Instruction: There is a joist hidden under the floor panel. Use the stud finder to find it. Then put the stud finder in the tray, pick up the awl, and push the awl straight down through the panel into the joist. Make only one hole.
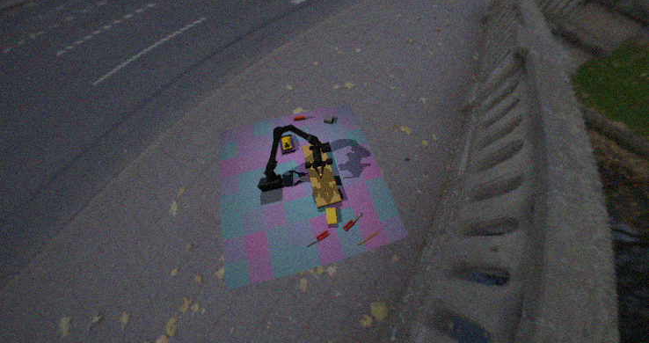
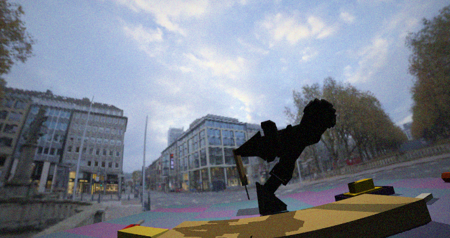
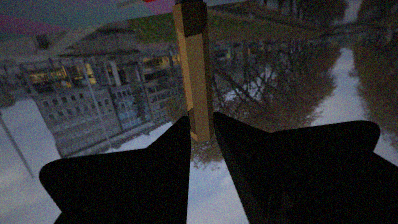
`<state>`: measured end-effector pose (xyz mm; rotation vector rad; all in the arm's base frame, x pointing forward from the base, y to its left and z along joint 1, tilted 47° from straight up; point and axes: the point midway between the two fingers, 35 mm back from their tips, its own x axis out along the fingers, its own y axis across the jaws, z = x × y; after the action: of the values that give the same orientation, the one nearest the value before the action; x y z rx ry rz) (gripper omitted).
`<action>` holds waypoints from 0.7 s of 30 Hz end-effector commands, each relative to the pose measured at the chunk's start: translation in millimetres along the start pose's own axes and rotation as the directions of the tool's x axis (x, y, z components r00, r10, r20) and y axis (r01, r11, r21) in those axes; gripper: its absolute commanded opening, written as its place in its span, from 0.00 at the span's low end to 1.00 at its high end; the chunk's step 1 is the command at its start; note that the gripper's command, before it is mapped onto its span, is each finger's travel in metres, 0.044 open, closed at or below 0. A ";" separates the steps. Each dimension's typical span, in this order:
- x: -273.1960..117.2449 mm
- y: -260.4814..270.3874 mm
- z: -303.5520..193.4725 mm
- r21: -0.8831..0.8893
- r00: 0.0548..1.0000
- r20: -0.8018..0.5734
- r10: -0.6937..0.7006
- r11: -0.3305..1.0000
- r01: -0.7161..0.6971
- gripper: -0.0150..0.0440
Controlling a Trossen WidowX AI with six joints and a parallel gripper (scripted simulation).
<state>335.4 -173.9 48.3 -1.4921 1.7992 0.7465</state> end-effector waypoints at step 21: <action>-141.6 1.1 15.4 -0.032 0.985 -0.145 -0.092 0.996 0.088 0.25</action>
<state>353.9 -75.4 147.9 -1.6700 1.8092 0.6498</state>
